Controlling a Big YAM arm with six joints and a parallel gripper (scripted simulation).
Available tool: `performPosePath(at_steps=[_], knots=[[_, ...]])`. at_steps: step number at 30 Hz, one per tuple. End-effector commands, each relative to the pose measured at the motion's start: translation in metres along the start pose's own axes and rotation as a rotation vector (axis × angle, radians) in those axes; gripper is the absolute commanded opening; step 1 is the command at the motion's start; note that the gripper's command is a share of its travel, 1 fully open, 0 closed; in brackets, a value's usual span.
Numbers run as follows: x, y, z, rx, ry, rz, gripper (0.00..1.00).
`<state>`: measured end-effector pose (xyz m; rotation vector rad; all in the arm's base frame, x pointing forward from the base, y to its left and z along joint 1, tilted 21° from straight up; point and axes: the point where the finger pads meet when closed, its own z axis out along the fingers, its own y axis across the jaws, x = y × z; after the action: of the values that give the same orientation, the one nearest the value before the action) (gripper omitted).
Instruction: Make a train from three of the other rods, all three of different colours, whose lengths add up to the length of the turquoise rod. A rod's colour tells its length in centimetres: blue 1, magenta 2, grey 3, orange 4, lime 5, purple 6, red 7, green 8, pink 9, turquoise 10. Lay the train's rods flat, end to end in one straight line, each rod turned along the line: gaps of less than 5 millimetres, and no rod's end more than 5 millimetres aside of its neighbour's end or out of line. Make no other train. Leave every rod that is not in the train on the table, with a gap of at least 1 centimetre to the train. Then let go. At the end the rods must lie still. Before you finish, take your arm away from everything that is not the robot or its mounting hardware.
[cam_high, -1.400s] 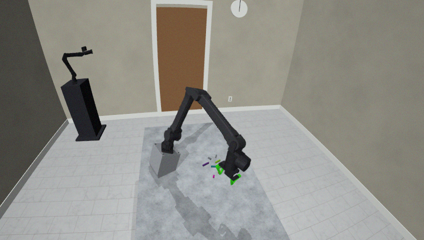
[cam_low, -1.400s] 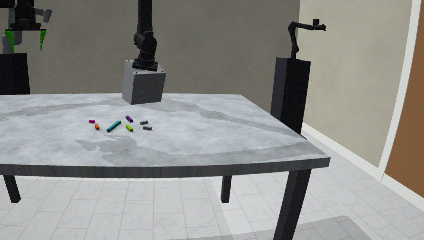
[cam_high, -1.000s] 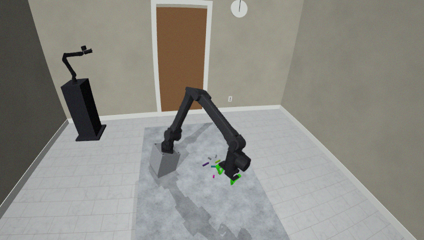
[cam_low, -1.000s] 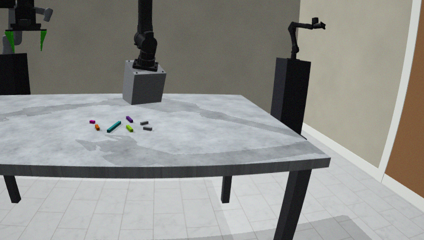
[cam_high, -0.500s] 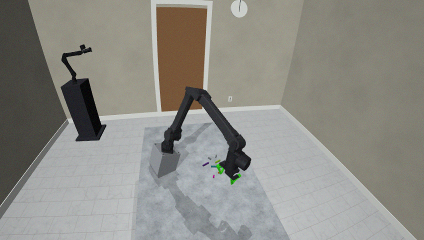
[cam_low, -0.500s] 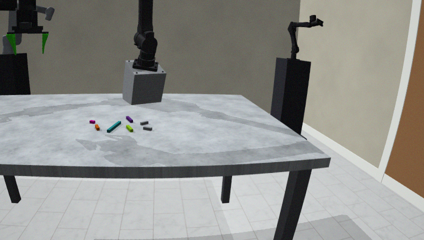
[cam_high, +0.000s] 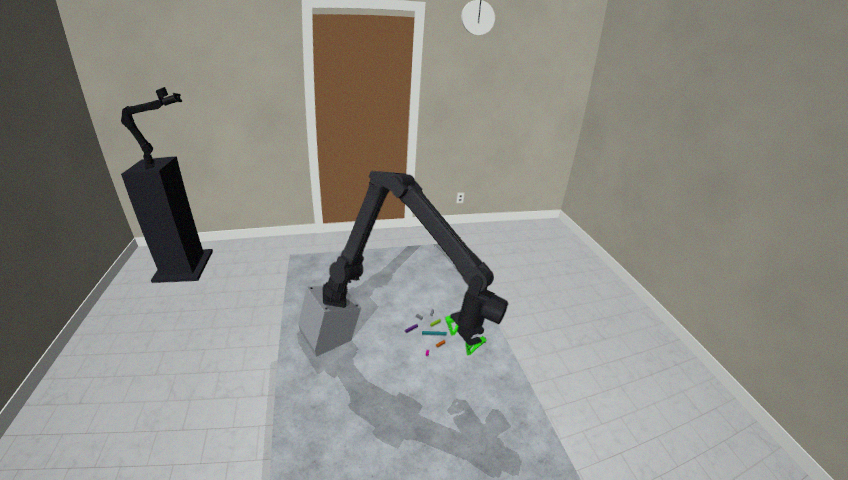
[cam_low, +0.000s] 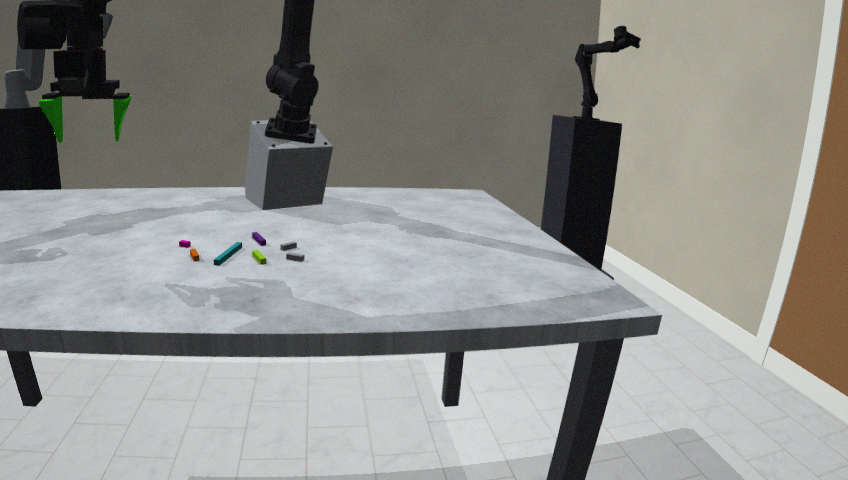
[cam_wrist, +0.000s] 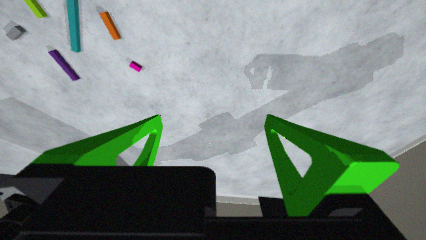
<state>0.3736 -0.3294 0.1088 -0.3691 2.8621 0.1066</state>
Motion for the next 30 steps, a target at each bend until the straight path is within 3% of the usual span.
performPosePath(at_steps=[1,5,9,10,13,14,16,19,20,23,24,27,28,30], knots=[[-0.024,0.019,-0.005,0.042,-0.029,0.125,1.00],[-0.053,0.064,0.017,0.040,-0.039,0.256,1.00],[-0.053,0.065,0.017,0.037,-0.042,0.256,1.00],[-0.056,0.040,0.008,0.064,-0.060,0.278,1.00],[-0.055,0.042,0.007,0.060,-0.056,0.279,1.00],[-0.061,0.081,0.024,0.038,-0.044,0.302,1.00],[-0.076,0.116,0.038,0.033,-0.054,0.395,1.00],[-0.082,0.134,0.045,0.026,-0.061,0.442,1.00],[-0.087,0.151,0.052,0.025,-0.065,0.489,1.00],[-0.084,0.147,0.052,0.025,-0.065,0.501,1.00],[-0.096,0.130,0.042,0.043,-0.095,0.510,1.00],[-0.094,0.132,0.042,0.040,-0.087,0.511,1.00],[-0.091,0.169,0.058,0.020,-0.071,0.536,1.00],[-0.096,0.204,0.069,0.008,-0.082,0.626,1.00]])
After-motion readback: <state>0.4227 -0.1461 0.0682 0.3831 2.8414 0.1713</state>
